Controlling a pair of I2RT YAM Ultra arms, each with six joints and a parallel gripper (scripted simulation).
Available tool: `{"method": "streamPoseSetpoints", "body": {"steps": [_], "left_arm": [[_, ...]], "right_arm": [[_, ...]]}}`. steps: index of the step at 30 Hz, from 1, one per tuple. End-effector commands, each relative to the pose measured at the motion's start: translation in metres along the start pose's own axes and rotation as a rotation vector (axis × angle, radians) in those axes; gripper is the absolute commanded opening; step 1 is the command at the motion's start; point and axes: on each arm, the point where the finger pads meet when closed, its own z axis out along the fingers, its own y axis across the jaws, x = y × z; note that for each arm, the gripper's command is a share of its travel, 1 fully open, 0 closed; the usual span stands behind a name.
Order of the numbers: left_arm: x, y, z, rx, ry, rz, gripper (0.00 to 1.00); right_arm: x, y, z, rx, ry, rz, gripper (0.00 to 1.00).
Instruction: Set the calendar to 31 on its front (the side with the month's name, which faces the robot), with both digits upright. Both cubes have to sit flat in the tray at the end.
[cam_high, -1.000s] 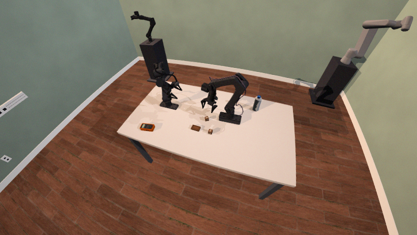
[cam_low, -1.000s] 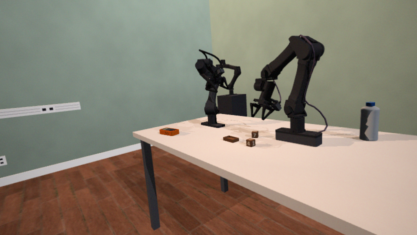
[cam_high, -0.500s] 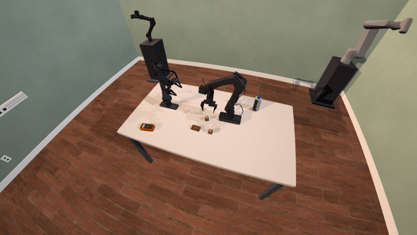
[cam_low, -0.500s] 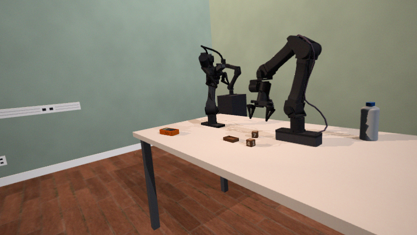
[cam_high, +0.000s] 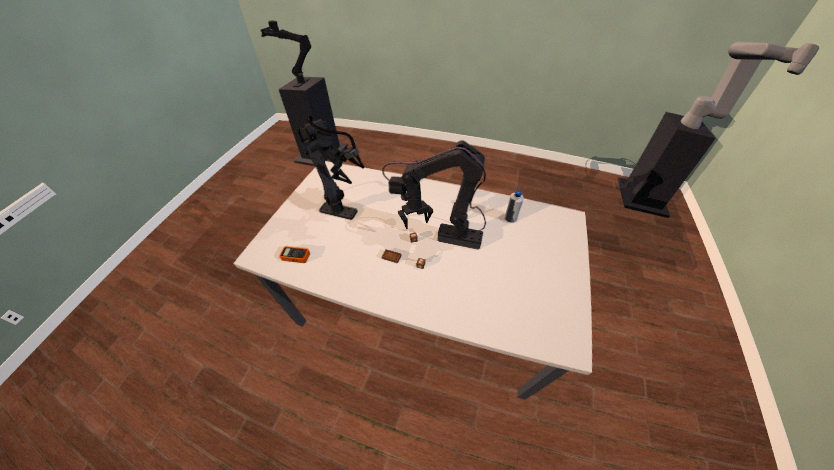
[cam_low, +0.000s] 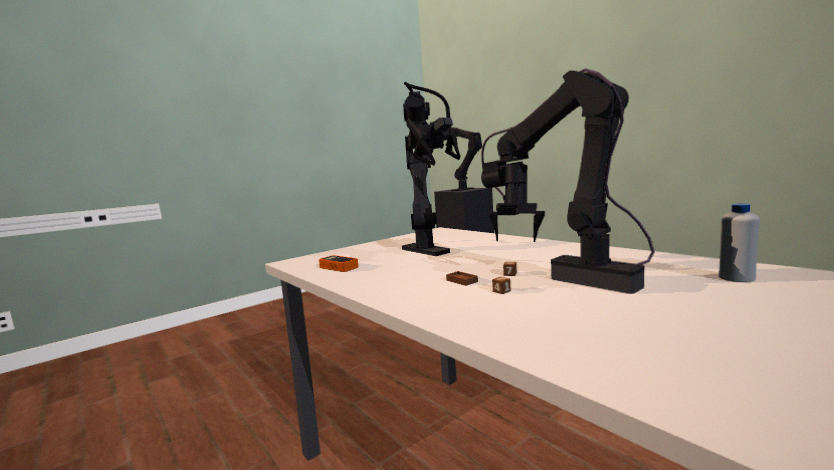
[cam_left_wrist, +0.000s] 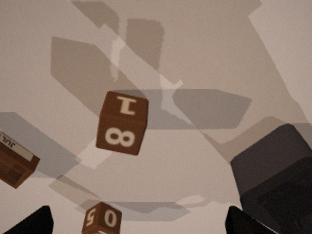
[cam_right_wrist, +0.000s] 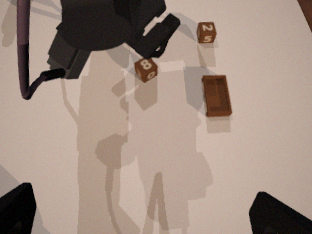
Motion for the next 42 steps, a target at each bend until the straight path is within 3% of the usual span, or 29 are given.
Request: {"method": "streamPoseSetpoints", "body": {"steps": [1, 5, 7, 22, 24, 38, 42], "left_arm": [[-0.003, 0.001, -0.006, 0.074, -0.027, -0.230, 1.00], [-0.002, 0.002, -0.006, 0.133, -0.028, -0.398, 1.00], [-0.002, 0.002, -0.006, 0.133, -0.028, -0.398, 1.00], [0.005, 0.011, -0.006, 0.374, 0.015, -1.064, 1.00], [0.005, 0.011, -0.006, 0.374, 0.015, -1.064, 1.00], [0.012, 0.024, -0.009, 0.618, 0.140, -1.680, 1.00], [0.013, 0.026, -0.009, 0.656, 0.166, -1.768, 1.00]], "right_arm": [[-0.008, 0.002, -0.009, 0.032, 0.001, 0.036, 1.00], [-0.013, 0.005, -0.016, 0.045, -0.008, 0.046, 1.00], [-0.013, 0.005, -0.016, 0.045, -0.008, 0.046, 1.00], [-0.028, 0.015, -0.040, 0.081, -0.052, 0.083, 1.00], [-0.028, 0.015, -0.040, 0.081, -0.052, 0.083, 1.00], [-0.038, 0.022, -0.051, 0.072, -0.092, 0.076, 1.00], [-0.038, 0.022, -0.051, 0.072, -0.093, 0.075, 1.00]]}}
